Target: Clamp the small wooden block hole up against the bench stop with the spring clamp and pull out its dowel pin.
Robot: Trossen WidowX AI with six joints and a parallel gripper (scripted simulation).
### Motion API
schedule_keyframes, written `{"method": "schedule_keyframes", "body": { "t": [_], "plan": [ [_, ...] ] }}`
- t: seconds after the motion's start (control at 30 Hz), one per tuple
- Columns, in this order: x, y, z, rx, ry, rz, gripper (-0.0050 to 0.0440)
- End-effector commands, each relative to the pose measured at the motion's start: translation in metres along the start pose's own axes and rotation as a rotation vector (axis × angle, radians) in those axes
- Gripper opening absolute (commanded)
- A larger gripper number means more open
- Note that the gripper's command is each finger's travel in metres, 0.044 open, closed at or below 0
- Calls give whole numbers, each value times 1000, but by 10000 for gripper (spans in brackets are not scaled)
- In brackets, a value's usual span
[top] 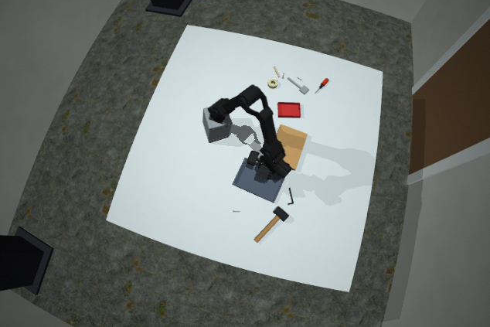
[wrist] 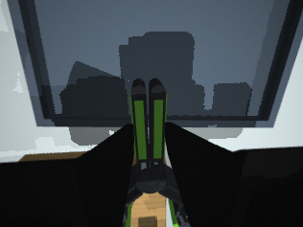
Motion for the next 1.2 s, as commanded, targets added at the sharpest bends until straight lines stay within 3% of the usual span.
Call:
{"method": "schedule_keyframes", "body": {
  "t": [0.0,1.17],
  "plan": [
    [0,-3,1,12,-6,-4,0],
    [3,-27,1,18,-7,-4,0]
  ]
}}
Point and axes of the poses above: the point midway between the two fingers, 35 mm back from their tips, its own z axis out along the fingers, its own x axis across the jaws, y = z × x, the point moved 4 cm from there along -z, back along the fingers, and after that the axes turned 8 degrees about -z, right-handed, at the moved point
